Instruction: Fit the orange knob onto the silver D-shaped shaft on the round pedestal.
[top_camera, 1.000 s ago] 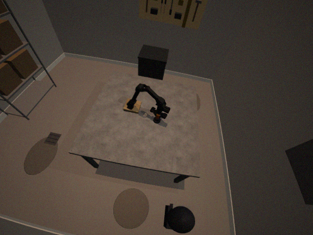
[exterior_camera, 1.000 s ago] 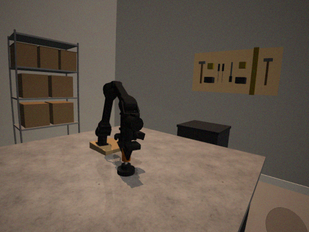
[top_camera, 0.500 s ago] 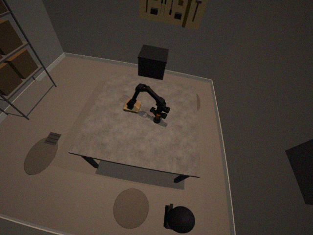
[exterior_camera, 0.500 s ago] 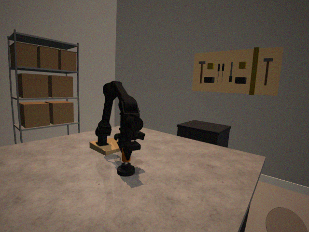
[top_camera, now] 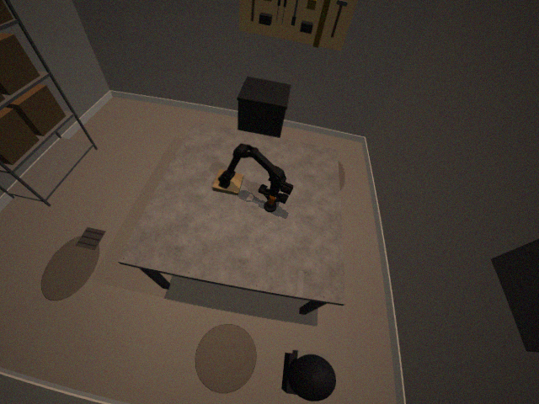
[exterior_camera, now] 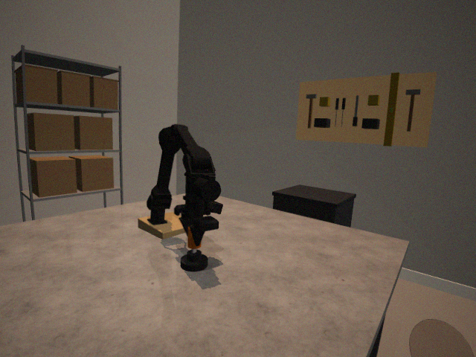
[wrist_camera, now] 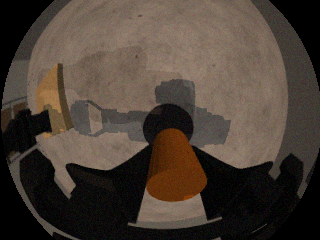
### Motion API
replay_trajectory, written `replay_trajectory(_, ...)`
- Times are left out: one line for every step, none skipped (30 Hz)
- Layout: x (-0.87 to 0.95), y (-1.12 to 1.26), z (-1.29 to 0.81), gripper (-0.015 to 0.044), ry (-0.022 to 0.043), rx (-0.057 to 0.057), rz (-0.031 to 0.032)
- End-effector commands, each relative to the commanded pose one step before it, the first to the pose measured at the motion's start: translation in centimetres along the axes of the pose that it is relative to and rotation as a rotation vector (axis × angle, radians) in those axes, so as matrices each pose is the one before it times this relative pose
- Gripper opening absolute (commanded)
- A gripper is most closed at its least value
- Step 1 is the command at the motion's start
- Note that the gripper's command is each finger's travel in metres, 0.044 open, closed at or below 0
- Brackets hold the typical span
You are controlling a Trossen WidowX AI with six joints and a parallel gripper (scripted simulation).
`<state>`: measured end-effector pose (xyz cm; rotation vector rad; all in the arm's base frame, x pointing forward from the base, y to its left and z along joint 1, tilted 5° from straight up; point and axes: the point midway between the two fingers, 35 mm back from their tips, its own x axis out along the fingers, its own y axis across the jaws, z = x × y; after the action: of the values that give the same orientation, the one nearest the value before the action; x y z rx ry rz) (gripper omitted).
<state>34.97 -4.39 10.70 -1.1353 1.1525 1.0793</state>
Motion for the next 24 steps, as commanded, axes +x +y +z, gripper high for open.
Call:
replay_trajectory(-0.091,-0.138,0.012,0.0000,-0.00225,-0.1261,-0.00307)
replay_trajectory(0.064,0.013,0.002,0.0000,-0.00001,-0.0104,0.00001)
replay_trajectory(0.051,0.022,0.005,0.0000,-0.00001,0.0000,0.00002)
replay_trajectory(0.046,0.023,0.006,0.0000,-0.00001,0.0000,0.00002)
replay_trajectory(0.040,0.020,0.006,0.0000,-0.00001,0.0000,0.00002)
replay_trajectory(0.034,0.018,0.005,0.0000,-0.00001,0.0000,0.00002)
replay_trajectory(0.041,0.031,0.007,0.0000,-0.00001,0.0000,0.00003)
replay_trajectory(0.038,0.022,0.005,0.0000,-0.00001,0.0000,0.00002)
replay_trajectory(0.024,0.034,0.009,0.0000,-0.00001,0.0000,0.00003)
replay_trajectory(0.003,0.031,0.010,0.0000,-0.00001,0.0000,0.00003)
replay_trajectory(-0.012,0.016,0.008,0.0000,-0.00001,0.0000,0.00001)
replay_trajectory(-0.018,0.007,0.006,0.0000,0.00000,0.0000,0.00001)
replay_trajectory(0.078,-0.001,0.005,0.0000,-0.00001,0.0000,0.00000)
replay_trajectory(0.016,-0.006,0.003,0.0000,0.00000,0.0000,-0.00001)
replay_trajectory(0.020,-0.007,0.001,0.0000,0.00000,0.0000,-0.00001)
replay_trajectory(0.023,-0.008,-0.001,0.0000,0.00000,0.0000,-0.00001)
replay_trajectory(0.026,-0.012,-0.003,0.0000,0.00000,0.0000,-0.00001)
replay_trajectory(-0.066,0.000,0.000,0.0000,0.00000,0.0000,0.00000)
replay_trajectory(0.000,-0.011,-0.003,0.0000,0.00000,0.0000,-0.00001)
replay_trajectory(0.000,-0.014,-0.004,0.0000,0.00000,0.0000,-0.00001)
replay_trajectory(0.000,-0.015,-0.004,0.0000,0.00000,0.0000,-0.00001)
replay_trajectory(0.048,-0.016,-0.004,0.0000,0.00000,0.0000,-0.00001)
replay_trajectory(0.000,-0.015,-0.004,0.0000,0.00000,0.0000,-0.00001)
replay_trajectory(0.000,-0.014,-0.004,0.0000,0.00000,0.0000,-0.00001)
